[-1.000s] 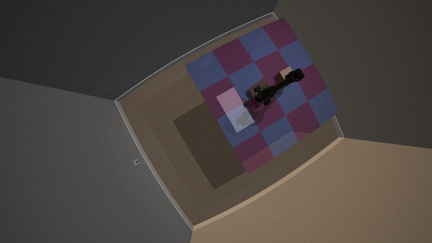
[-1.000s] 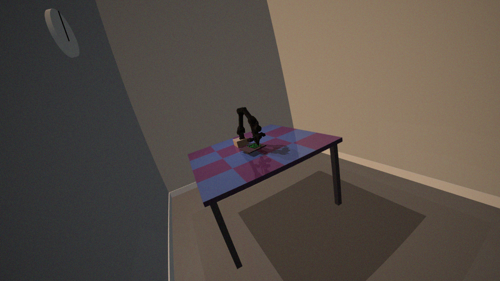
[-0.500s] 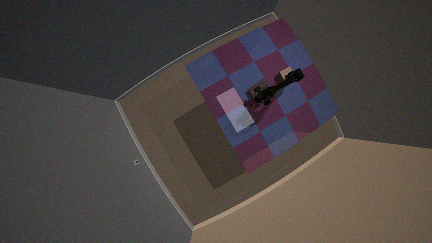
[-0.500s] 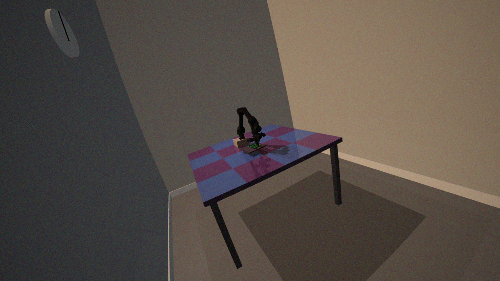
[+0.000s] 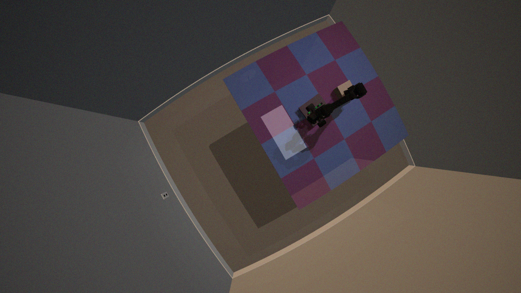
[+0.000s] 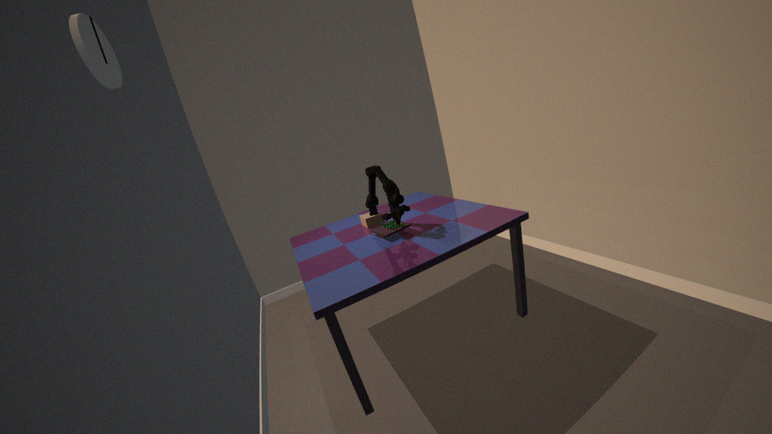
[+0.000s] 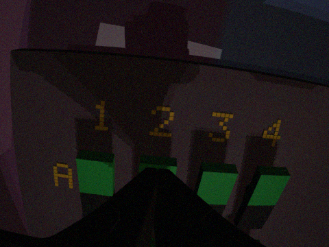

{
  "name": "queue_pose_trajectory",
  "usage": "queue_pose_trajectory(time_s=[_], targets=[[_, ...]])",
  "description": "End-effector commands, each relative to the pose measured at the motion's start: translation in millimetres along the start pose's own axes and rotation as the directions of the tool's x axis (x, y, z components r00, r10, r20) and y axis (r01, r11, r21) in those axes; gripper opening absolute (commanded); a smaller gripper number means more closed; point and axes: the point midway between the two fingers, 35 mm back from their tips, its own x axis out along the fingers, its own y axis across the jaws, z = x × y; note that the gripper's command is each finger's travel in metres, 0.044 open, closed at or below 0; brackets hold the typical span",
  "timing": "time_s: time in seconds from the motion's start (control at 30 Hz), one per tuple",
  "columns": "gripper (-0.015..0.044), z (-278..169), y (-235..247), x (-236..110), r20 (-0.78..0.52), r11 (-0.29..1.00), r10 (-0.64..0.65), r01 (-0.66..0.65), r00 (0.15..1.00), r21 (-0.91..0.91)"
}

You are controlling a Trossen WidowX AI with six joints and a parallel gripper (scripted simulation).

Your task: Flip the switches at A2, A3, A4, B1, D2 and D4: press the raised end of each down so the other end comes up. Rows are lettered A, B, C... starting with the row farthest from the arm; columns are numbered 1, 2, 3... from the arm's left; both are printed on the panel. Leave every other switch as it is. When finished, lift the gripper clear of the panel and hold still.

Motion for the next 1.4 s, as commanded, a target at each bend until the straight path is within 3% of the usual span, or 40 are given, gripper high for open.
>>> queue_pose_trajectory(time_s=[0.0,0.63,0.83,1.3,1.37], targets=[[0.0000,-1,0,3,-0.004,1.000,-0.001,0.001,1.000,0.004],[0.0000,-1,0,5,-0.004,1.000,-0.001,0.001,1.000,0.004],[0.0000,-3,0,-62,0.022,1.000,-0.001,0.001,1.000,0.004],[0.0000,-3,-23,-62,0.022,1.000,-0.003,0.003,1.000,0.004],[0.0000,-2,-23,-44,0.009,1.000,-0.003,0.003,1.000,0.004]])
